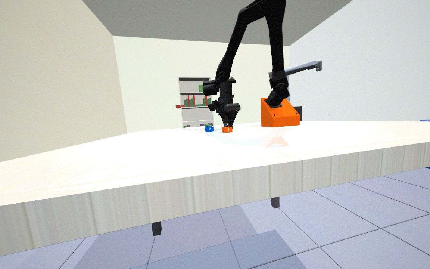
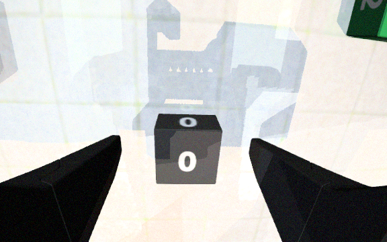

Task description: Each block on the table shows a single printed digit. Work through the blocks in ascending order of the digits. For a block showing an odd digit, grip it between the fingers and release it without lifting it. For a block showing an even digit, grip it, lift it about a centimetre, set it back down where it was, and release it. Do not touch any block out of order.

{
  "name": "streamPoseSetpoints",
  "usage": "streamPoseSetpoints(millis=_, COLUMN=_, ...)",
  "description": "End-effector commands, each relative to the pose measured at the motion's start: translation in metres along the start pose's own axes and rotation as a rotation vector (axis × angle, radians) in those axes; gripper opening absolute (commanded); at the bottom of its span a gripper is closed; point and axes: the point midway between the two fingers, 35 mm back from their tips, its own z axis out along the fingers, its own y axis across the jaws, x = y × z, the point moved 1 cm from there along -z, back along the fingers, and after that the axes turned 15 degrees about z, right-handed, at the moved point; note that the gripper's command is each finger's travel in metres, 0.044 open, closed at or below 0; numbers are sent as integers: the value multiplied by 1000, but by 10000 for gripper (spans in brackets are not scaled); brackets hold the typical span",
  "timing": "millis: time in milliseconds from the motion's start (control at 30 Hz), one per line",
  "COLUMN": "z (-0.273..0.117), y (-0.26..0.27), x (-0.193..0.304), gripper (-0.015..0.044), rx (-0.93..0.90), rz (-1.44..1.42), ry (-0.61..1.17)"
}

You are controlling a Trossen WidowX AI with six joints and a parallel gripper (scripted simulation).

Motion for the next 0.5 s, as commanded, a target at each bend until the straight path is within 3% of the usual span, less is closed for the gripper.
streamPoseSetpoints(millis=0, z=0, y=0, x=0, gripper=400, rx=-3, rz=4, ry=0)
streamPoseSetpoints(millis=200, z=-34, y=0, x=0, gripper=400, rx=-1, rz=4, ry=-1)
streamPoseSetpoints(millis=333, z=-36, y=0, x=0, gripper=400, rx=-2, rz=4, ry=0)
streamPoseSetpoints(millis=467, z=-76, y=-2, x=-4, gripper=295, rx=4, rz=5, ry=-2)
